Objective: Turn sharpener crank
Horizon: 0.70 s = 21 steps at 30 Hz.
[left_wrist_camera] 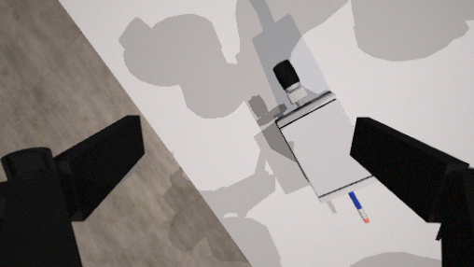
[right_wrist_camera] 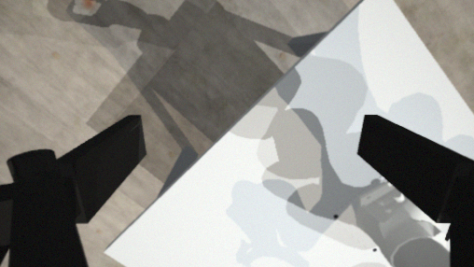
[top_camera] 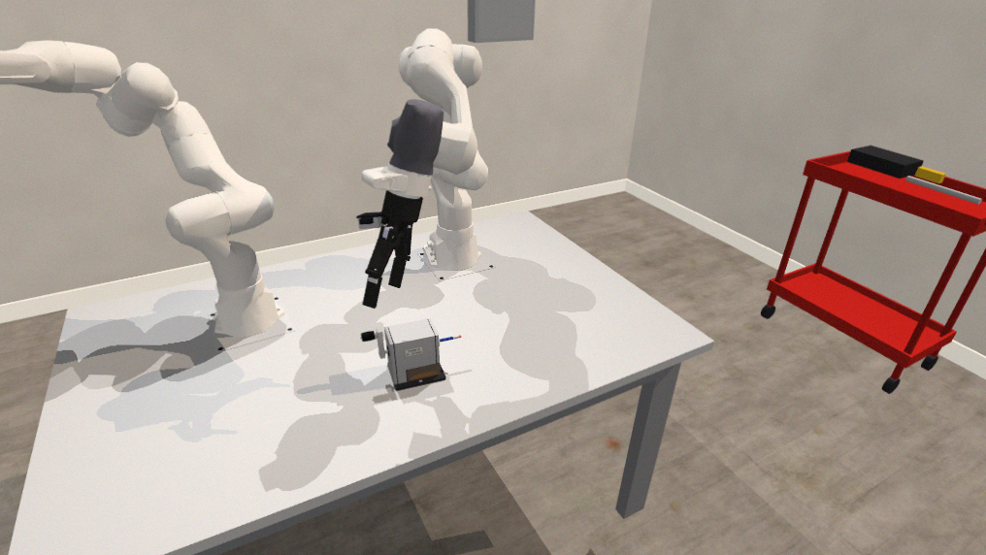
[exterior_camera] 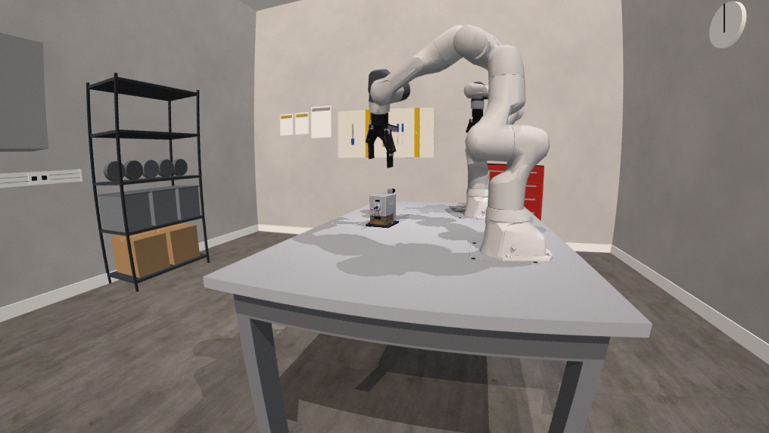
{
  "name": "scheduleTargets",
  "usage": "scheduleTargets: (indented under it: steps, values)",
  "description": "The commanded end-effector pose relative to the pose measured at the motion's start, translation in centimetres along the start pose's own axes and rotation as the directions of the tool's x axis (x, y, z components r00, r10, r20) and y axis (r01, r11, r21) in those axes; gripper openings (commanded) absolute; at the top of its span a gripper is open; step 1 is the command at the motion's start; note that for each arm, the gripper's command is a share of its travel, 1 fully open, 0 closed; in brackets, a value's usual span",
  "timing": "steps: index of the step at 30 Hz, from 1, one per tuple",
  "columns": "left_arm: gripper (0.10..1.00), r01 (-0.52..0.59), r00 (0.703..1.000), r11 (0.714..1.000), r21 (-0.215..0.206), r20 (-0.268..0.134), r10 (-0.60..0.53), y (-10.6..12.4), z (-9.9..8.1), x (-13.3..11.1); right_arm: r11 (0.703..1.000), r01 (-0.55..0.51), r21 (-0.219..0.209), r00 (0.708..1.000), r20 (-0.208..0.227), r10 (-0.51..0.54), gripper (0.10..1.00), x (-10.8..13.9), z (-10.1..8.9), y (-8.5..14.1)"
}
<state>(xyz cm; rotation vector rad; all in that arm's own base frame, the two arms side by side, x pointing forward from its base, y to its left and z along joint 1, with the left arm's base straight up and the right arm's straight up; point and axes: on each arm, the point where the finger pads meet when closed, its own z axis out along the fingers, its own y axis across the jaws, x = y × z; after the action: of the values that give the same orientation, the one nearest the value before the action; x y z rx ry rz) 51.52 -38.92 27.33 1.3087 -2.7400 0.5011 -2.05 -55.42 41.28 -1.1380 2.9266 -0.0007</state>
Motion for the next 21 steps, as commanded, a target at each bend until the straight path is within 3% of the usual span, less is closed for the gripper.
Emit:
scheduleTargets:
  steps: [1, 6, 8, 19, 21]
  values:
    - [1.0, 0.089, 0.996, 0.996, -0.023, 0.013, -0.088, 0.4, 0.2, 0.2, 1.0, 0.005, -0.001, 1.0, -0.001, -0.005, 1.0, 0.1, 0.0, 0.1]
    - [1.0, 0.128, 0.991, 0.991, -0.04, 0.031, -0.127, 0.4, 0.5, 0.7, 1.0, 0.005, -0.001, 1.0, -0.001, -0.005, 1.0, 0.1, 0.0, 0.1]
    - [1.0, 0.203, 0.978, 0.977, -0.069, 0.068, -0.199, 0.4, 1.0, 1.5, 1.0, 0.005, -0.001, 1.0, -0.001, -0.005, 1.0, 0.1, 0.0, 0.1]
    - [1.0, 0.297, 0.951, 0.95, -0.097, 0.123, -0.284, 0.6, 1.8, 2.7, 1.0, 0.005, -0.001, 1.0, -0.001, -0.005, 1.0, 0.1, 0.0, 0.1]
    - [1.0, 0.34, 0.934, 0.934, -0.107, 0.151, -0.323, 0.7, 2.2, 3.2, 1.0, 0.005, -0.001, 1.0, -0.001, -0.005, 1.0, 0.1, 0.0, 0.1]
